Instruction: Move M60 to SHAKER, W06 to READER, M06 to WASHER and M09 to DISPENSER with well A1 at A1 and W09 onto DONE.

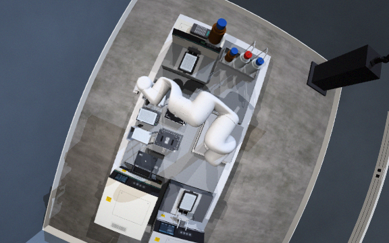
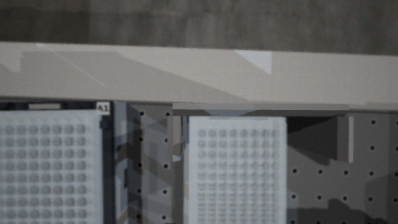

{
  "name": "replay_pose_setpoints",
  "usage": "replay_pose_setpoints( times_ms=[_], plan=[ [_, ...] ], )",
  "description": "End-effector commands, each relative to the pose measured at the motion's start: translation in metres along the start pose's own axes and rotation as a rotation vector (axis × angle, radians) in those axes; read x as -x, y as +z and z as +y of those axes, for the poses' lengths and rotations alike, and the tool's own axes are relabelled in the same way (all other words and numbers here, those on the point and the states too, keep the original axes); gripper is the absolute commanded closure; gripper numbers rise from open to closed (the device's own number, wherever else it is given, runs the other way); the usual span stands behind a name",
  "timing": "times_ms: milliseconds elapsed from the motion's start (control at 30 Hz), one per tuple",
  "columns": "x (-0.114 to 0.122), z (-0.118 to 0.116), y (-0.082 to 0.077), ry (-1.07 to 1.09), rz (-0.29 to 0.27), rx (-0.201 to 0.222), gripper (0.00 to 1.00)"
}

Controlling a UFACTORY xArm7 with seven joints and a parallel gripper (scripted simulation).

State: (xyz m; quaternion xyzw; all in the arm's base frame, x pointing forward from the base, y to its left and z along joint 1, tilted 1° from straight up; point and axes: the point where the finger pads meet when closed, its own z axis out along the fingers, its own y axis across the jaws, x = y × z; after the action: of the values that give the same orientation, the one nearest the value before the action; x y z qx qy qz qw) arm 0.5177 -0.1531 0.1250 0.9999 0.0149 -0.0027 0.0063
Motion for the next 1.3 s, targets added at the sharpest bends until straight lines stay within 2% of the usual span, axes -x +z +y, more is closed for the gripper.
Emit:
replay_pose_setpoints(
  times_ms=[0, 1267],
  plan=[
    [-0.001, 0.000, -0.006, 0.000, 0.004, 0.002, 0.00],
    [-0.001, 0.000, -0.051, 0.000, 0.004, 0.002, 0.00]
  ],
)
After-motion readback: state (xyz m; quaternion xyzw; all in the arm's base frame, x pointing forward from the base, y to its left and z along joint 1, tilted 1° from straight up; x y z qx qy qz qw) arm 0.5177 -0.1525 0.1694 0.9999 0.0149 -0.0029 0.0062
